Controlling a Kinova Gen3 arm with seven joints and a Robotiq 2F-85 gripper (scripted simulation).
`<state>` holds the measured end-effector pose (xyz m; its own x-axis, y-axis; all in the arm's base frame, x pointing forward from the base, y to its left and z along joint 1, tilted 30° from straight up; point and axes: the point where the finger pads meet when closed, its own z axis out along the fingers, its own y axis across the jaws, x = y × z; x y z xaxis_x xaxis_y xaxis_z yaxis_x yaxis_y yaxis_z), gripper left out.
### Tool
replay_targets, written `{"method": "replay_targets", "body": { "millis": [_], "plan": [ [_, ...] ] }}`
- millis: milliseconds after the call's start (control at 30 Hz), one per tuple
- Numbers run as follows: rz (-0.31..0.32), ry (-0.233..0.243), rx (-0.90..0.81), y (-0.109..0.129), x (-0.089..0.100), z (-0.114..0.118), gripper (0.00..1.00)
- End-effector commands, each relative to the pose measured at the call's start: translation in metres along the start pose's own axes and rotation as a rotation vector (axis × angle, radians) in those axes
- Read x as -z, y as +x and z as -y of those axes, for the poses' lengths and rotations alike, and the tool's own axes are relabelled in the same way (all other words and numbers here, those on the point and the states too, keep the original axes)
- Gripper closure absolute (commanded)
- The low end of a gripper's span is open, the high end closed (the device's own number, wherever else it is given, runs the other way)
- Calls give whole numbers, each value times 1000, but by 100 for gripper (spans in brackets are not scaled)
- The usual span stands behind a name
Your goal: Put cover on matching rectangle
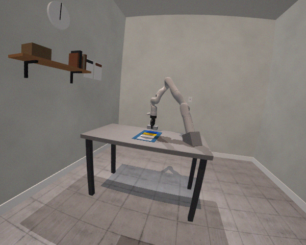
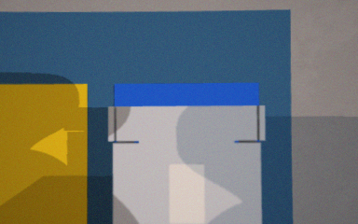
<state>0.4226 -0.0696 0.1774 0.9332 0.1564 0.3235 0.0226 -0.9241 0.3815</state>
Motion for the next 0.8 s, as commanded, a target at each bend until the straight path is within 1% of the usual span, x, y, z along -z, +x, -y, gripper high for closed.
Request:
{"method": "replay_targets", "body": {
  "millis": [0,567,767],
  "plan": [
    [-2,0,0,0,1,0,100],
    [-2,0,0,1,0,0,100],
    [-2,0,0,1,-3,0,100]
  ]
}}
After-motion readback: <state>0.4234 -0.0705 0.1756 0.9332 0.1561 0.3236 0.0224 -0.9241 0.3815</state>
